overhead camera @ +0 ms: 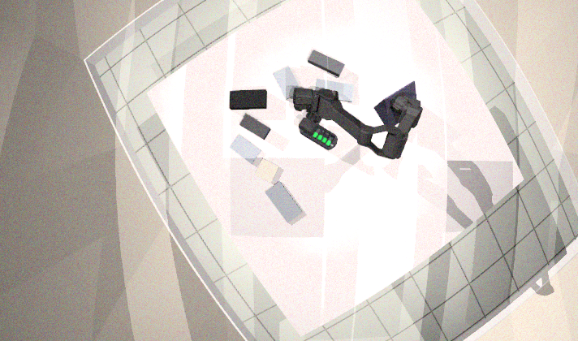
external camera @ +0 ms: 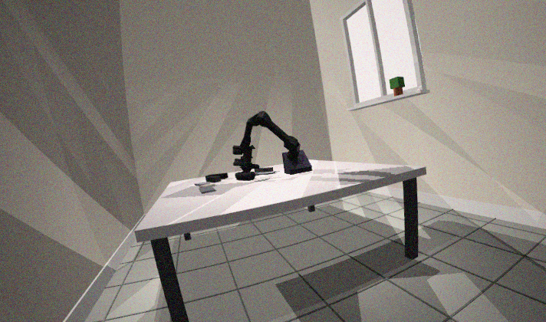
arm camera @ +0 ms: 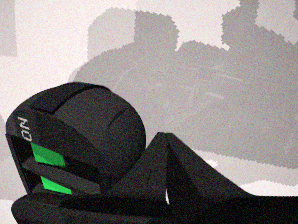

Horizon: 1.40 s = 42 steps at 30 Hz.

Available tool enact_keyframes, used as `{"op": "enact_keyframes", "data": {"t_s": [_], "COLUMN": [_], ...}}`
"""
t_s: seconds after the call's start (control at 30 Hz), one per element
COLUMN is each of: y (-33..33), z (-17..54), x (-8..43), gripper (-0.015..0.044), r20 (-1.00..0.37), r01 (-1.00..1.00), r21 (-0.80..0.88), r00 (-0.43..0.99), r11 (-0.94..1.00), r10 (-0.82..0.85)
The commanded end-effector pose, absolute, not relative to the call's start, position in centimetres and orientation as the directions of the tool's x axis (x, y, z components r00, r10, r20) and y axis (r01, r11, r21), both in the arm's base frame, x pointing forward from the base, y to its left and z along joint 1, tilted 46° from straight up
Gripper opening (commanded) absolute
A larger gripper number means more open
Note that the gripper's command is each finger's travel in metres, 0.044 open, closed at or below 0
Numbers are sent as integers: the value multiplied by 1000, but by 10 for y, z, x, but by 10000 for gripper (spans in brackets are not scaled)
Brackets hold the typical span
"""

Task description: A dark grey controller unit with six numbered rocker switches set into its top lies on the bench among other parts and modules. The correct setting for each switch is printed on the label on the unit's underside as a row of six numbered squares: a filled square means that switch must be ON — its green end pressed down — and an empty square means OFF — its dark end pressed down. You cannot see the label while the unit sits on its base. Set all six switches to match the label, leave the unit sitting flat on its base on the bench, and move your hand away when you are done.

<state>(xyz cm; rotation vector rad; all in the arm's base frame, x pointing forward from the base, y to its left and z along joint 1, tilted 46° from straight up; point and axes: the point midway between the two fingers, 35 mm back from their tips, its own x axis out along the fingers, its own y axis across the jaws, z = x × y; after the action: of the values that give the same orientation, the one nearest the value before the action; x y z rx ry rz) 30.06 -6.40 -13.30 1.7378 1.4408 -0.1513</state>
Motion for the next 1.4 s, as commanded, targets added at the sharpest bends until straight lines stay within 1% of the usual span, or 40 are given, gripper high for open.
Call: {"op": "enact_keyframes", "data": {"t_s": [0.0,0.63,0.67,0.83,1.07,1.13,1.3,1.37], "y": [-66,-62,-65,-105,-106,-100,-64,-53], "z": [-131,-125,-129,-100,-97,-83,-20,-4], "x": [304,323,309,288,288,295,316,319], "gripper": [0,0,0,0,0,0,0,0], "r20": [-574,-575,-582,-576,-578,-599,-681,-700], "r01": [849,849,864,850,850,860,869,865], "r21": [528,528,504,526,525,505,422,402], "r00": [336,336,327,335,330,287,117,79], "r11": [24,24,14,24,30,75,257,300], "r10": [747,746,745,746,746,748,723,710]}}
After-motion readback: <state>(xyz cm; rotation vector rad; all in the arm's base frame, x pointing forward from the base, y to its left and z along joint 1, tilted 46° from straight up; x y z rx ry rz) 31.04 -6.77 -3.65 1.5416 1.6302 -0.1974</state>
